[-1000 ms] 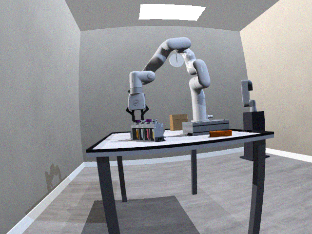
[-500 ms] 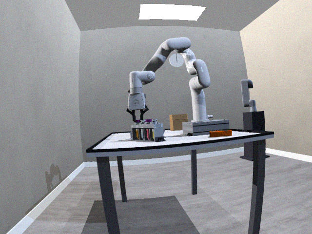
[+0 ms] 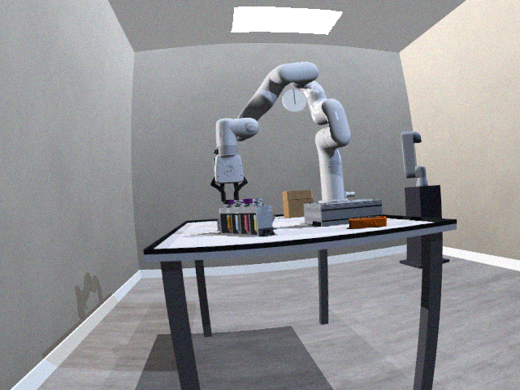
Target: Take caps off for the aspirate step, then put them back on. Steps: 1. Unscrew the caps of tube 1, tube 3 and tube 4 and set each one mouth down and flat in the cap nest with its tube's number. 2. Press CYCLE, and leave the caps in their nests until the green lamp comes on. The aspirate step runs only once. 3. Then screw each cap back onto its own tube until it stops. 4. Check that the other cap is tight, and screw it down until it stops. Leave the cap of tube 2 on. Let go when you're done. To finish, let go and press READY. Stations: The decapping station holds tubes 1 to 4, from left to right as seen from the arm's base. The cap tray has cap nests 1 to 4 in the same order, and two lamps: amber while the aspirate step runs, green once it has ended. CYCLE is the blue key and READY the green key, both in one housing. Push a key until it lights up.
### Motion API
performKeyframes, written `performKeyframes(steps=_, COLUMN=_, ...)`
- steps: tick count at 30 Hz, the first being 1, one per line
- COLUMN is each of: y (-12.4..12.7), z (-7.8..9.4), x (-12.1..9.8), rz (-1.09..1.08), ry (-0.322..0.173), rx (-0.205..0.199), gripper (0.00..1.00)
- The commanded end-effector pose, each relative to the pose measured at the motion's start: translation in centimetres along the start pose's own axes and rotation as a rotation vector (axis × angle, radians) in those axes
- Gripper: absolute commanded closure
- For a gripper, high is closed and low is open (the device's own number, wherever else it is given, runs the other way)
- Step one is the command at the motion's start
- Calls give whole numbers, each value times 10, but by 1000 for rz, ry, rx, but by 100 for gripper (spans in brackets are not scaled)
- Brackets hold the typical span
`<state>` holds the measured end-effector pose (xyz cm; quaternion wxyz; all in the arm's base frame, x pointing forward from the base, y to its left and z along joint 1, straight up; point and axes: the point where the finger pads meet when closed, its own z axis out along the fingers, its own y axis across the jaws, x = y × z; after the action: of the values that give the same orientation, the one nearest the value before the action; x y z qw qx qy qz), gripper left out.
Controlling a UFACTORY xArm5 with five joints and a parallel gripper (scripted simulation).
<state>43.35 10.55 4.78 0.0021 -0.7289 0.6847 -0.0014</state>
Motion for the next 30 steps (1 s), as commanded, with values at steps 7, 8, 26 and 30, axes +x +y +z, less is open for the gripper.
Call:
performKeyframes(steps=7, y=-1, z=-1, x=0, rz=-497, ry=-4, rx=4, gripper=100)
performKeyframes(steps=8, y=-1, z=-2, x=0, rz=-537, ry=-4, rx=4, gripper=100)
performKeyframes(steps=26, y=-1, z=-2, x=0, rz=-1222, ry=-3, rx=5, gripper=100)
performKeyframes(steps=30, y=-1, z=-2, x=0, rz=-1232, ry=-3, rx=5, gripper=100)
